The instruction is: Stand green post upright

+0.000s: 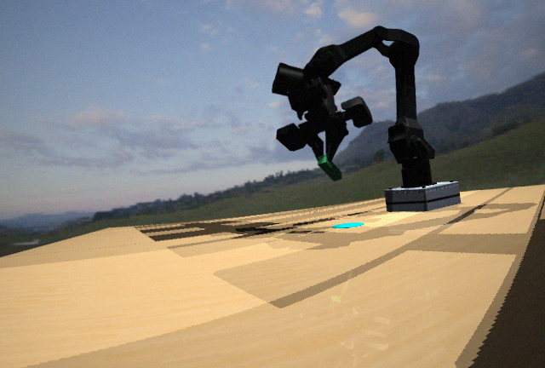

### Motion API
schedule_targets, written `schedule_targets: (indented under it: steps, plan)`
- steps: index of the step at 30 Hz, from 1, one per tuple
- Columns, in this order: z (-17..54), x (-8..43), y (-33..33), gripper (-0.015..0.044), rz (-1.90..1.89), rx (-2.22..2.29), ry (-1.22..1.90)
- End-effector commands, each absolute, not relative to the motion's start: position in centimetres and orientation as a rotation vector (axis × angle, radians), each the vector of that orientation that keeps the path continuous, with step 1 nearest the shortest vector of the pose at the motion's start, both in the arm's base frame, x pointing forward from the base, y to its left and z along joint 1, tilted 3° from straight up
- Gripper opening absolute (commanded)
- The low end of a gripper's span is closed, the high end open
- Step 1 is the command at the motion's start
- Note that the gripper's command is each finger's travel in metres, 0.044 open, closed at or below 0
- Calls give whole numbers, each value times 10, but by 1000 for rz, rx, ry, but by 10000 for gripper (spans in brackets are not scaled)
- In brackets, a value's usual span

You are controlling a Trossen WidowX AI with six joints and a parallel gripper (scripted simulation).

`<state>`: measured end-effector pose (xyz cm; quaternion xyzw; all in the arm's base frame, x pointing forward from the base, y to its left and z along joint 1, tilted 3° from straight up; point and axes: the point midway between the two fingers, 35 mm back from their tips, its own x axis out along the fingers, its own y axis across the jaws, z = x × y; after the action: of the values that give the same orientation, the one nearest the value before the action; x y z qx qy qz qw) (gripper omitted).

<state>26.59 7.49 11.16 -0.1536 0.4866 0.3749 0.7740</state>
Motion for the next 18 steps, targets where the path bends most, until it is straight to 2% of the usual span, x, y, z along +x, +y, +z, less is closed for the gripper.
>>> schedule_targets:
  steps: [1, 18]
  plan:
    - [109, 265, 75, 22, 817, -307, 1039]
    - [106, 271, 72, 22, 827, -227, 936]
